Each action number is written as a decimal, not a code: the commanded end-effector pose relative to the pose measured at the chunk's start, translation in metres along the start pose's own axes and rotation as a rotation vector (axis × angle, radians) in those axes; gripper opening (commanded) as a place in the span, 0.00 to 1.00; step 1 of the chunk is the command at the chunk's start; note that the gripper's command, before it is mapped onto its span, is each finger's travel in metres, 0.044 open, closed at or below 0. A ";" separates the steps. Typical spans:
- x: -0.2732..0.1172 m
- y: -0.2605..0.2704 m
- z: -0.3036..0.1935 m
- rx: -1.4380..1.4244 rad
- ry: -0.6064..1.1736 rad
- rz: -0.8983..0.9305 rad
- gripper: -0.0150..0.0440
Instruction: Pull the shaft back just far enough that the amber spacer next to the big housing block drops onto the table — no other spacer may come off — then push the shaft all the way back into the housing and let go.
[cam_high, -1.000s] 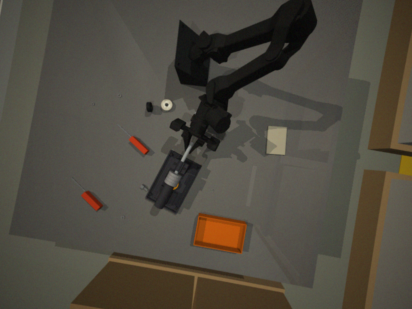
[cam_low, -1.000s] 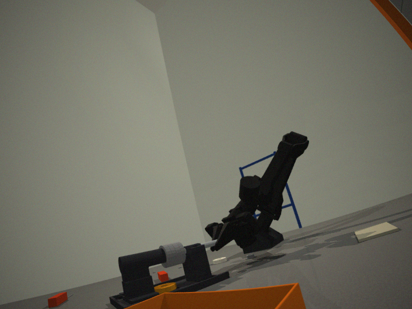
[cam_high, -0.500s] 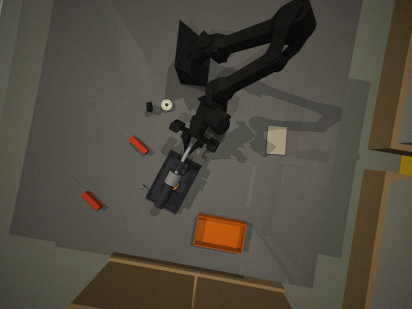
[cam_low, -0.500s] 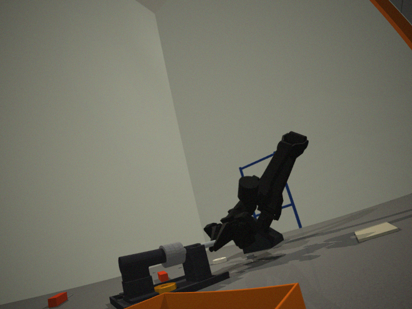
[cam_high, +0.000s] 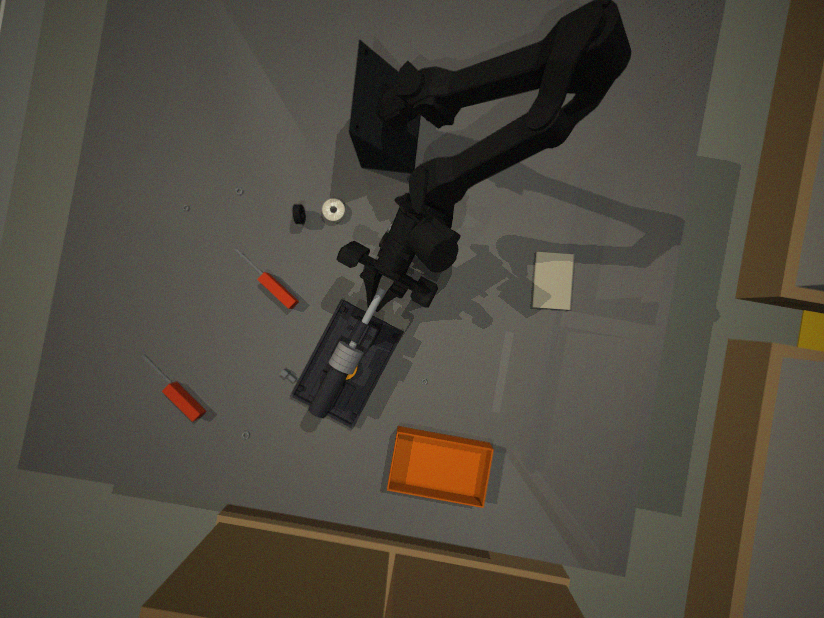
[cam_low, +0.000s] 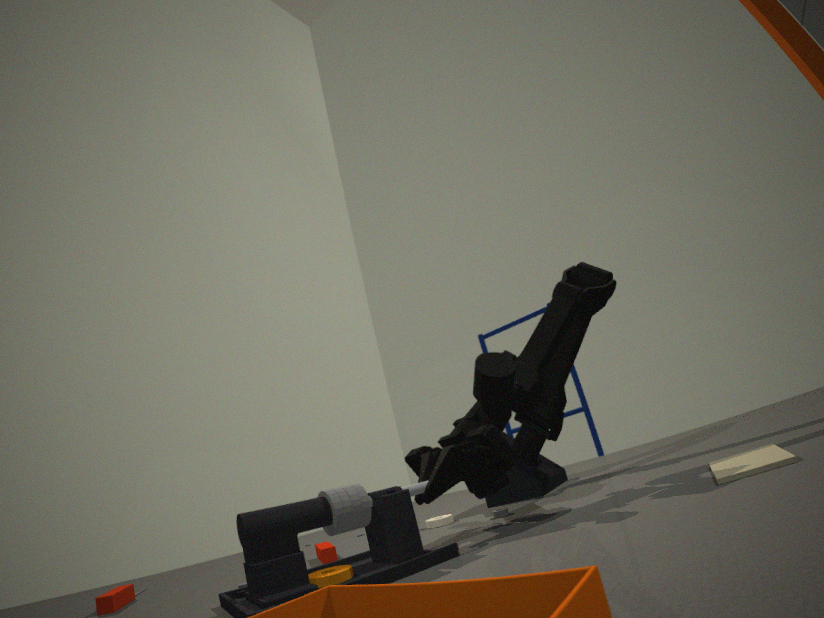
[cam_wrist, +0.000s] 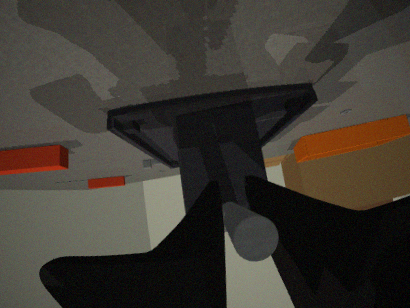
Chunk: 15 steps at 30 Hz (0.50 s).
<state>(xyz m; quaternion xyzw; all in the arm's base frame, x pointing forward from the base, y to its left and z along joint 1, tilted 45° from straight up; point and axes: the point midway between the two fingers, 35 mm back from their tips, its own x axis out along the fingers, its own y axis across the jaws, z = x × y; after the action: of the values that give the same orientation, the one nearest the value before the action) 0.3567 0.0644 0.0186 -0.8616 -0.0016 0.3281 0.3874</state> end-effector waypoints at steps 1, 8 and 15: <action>0.002 -0.001 -0.002 -0.004 0.004 0.000 0.25; 0.004 -0.001 -0.004 -0.004 0.004 0.000 0.25; 0.006 -0.001 -0.005 -0.004 0.004 0.000 0.25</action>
<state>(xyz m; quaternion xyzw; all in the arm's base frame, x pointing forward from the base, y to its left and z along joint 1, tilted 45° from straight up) 0.3613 0.0639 0.0175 -0.8616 -0.0016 0.3281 0.3874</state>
